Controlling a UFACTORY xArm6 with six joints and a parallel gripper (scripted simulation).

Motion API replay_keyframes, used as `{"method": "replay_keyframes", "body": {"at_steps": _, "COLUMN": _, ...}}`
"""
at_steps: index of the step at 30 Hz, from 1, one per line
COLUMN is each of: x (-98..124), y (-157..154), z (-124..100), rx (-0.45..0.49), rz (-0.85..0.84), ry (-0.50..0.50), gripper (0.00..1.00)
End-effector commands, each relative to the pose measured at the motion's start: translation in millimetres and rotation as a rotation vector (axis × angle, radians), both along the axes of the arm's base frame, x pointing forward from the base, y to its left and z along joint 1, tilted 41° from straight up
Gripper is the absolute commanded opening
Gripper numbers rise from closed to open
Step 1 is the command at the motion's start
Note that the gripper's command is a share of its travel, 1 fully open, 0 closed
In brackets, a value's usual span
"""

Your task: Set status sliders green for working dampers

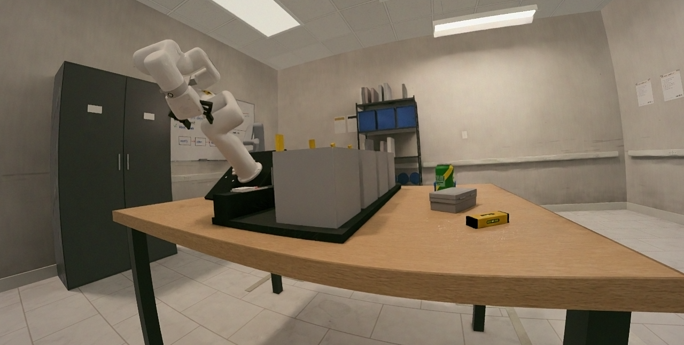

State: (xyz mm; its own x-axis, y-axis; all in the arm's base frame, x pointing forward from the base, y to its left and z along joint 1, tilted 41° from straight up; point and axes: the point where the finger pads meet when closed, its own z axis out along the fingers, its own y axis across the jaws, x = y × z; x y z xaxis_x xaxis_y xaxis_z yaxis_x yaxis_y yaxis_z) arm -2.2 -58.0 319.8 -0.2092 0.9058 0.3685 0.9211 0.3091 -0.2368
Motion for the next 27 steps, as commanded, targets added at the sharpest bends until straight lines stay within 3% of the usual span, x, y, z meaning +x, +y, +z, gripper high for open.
{"method": "replay_keyframes", "body": {"at_steps": 1, "x": 0, "y": 0, "z": 1, "rx": -0.002, "rz": 0.000, "ry": -0.001, "gripper": 1.00}}
{"method": "replay_keyframes", "body": {"at_steps": 19, "x": 0, "y": -1, "z": 1, "rx": -0.003, "rz": 0.002, "ry": 0.000, "gripper": 1.00}}
{"method": "replay_keyframes", "body": {"at_steps": 27, "x": 25, "y": -51, "z": 21, "rx": -0.073, "rz": 0.124, "ry": 0.042, "gripper": 1.00}}
